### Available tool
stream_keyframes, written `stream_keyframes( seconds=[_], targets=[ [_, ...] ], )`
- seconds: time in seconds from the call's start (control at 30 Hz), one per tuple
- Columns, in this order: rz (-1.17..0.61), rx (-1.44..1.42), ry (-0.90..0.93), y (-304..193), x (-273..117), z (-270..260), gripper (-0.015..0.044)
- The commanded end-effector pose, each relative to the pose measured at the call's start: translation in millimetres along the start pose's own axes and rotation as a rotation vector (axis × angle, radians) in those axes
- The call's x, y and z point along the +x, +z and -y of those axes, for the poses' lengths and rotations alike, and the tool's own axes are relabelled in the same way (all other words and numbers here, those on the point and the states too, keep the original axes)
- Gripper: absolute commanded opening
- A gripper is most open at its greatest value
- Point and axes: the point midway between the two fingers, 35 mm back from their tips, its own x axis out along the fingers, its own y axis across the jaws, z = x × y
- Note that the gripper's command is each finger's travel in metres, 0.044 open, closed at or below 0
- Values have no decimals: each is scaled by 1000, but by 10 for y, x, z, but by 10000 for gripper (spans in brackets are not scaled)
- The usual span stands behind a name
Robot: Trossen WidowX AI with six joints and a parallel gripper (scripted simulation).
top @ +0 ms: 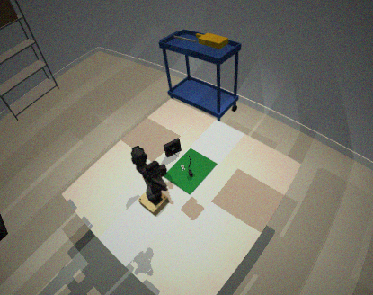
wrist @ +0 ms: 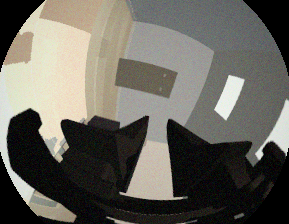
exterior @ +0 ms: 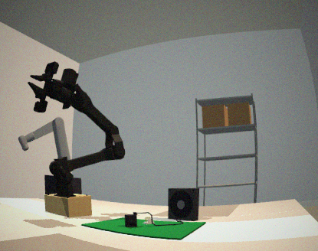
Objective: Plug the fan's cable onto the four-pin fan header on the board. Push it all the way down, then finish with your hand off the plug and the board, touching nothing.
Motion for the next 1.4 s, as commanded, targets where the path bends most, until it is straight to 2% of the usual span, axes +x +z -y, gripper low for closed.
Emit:
stream_keyframes(
  seconds=[0.0, 0.17, 0.4, 0.53, 0.7, 1.03, 1.37],
  targets=[
    [0, 0, 0, 0, 0, 0, 133],
    [52, 132, 44, 42, 97, -61, 264],
    [236, 739, 363, 468, 505, -391, 440],
    [249, 1083, 645, 876, 630, -596, 440],
    [142, 1386, 1004, 1435, 620, -833, 440],
    [-163, 1562, 1393, 2149, 350, -1129, 440],
    [-609, 1549, 1633, 2828, -278, -1433, 440]
  ],
)
